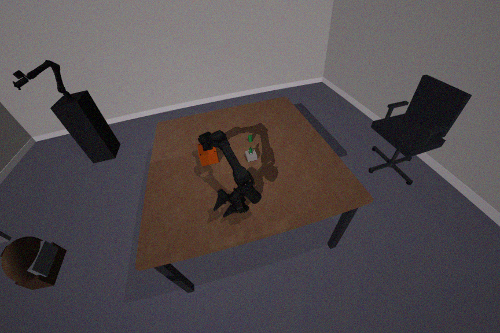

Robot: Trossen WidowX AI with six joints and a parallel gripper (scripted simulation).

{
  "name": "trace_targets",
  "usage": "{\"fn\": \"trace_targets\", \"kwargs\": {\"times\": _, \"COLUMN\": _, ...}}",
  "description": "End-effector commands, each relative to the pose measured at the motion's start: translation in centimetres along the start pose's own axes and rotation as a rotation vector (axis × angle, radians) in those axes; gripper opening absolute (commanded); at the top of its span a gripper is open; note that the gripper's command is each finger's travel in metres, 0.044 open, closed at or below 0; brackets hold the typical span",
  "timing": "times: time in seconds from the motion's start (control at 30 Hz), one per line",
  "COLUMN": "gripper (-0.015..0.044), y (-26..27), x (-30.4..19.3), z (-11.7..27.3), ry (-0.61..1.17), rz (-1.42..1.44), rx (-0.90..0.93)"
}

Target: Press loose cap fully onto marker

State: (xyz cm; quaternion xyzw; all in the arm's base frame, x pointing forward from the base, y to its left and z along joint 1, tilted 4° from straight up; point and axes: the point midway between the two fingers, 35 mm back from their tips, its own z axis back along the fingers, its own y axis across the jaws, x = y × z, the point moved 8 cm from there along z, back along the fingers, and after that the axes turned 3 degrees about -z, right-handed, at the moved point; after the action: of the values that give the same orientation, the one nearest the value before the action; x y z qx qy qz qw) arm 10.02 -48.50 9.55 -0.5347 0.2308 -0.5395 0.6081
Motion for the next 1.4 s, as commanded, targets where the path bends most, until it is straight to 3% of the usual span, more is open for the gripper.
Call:
{"fn": "trace_targets", "kwargs": {"times": 0.0, "gripper": 0.0374, "y": 0.1, "x": 0.0, "z": 0.3, "ry": -0.005, "rz": 0.001, "rx": 0.006}}
{"fn": "trace_targets", "kwargs": {"times": 0.17, "gripper": 0.0255, "y": 2.1, "x": -0.6, "z": 7.6, "ry": -0.119, "rz": 0.030, "rx": 0.167}}
{"fn": "trace_targets", "kwargs": {"times": 0.47, "gripper": 0.0255, "y": 4.7, "x": -5.7, "z": 21.7, "ry": -0.302, "rz": 0.138, "rx": 0.495}}
{"fn": "trace_targets", "kwargs": {"times": 0.8, "gripper": 0.0255, "y": 5.0, "x": -16.3, "z": 34.5, "ry": -0.418, "rz": 0.341, "rx": 0.833}}
{"fn": "trace_targets", "kwargs": {"times": 1.1, "gripper": 0.0255, "y": 2.6, "x": -29.0, "z": 41.5, "ry": -0.442, "rz": 0.602, "rx": 1.079}}
{"fn": "trace_targets", "kwargs": {"times": 1.37, "gripper": 0.0255, "y": -1.3, "x": -40.7, "z": 43.3, "ry": -0.404, "rz": 0.876, "rx": 1.213}}
